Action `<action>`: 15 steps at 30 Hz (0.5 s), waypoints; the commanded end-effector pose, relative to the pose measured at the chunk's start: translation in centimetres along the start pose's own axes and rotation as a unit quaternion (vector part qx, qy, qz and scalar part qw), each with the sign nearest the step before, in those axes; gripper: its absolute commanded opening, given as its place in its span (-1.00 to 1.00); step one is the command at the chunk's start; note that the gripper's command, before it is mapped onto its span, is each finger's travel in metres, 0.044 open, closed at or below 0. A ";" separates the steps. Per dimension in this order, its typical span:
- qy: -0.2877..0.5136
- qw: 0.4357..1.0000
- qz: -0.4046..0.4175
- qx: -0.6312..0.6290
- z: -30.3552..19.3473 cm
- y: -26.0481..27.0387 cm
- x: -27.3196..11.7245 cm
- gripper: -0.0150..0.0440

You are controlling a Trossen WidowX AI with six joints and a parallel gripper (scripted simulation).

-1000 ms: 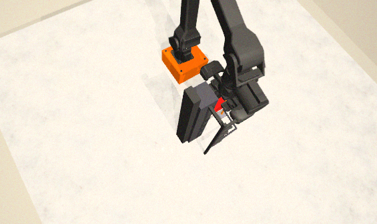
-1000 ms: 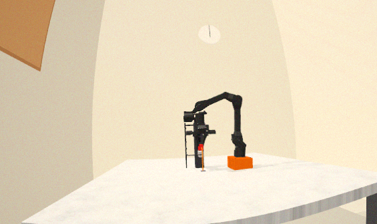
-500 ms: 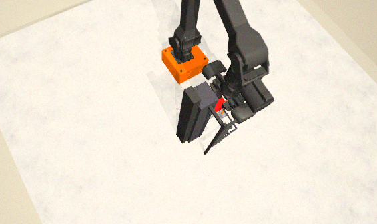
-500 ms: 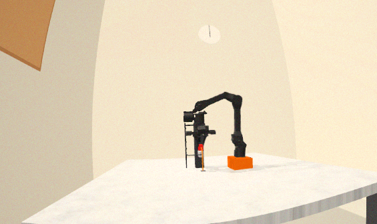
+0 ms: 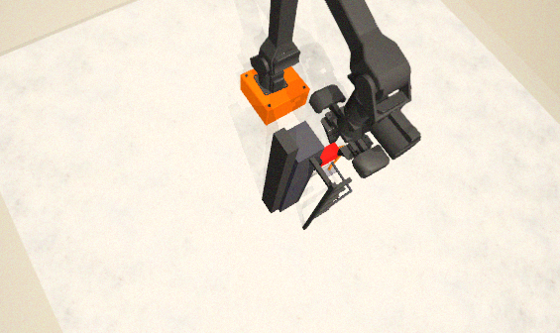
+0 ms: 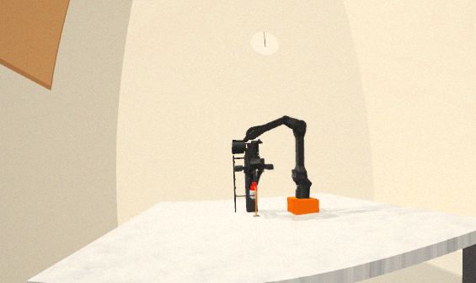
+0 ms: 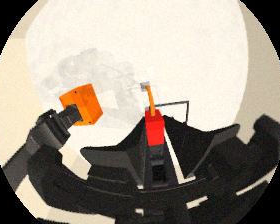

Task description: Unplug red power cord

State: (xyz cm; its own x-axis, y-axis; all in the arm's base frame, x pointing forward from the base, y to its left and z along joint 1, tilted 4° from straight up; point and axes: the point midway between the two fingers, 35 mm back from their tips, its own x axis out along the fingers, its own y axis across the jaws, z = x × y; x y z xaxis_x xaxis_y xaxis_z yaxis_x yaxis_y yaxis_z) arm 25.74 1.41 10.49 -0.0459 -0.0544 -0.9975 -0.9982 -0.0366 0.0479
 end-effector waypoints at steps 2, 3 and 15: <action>-0.034 0.999 -0.002 -0.013 2.8 0.1 -0.3 -0.49; -0.034 0.999 -0.002 -0.013 3.0 0.2 -0.3 -0.49; -0.033 0.999 -0.002 -0.014 2.3 0.2 -0.1 0.49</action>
State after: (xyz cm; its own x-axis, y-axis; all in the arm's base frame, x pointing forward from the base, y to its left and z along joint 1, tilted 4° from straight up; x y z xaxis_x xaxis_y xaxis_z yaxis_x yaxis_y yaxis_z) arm 25.44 3.74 10.50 -0.0498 0.0113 -0.9987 -0.9970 -0.0607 0.0490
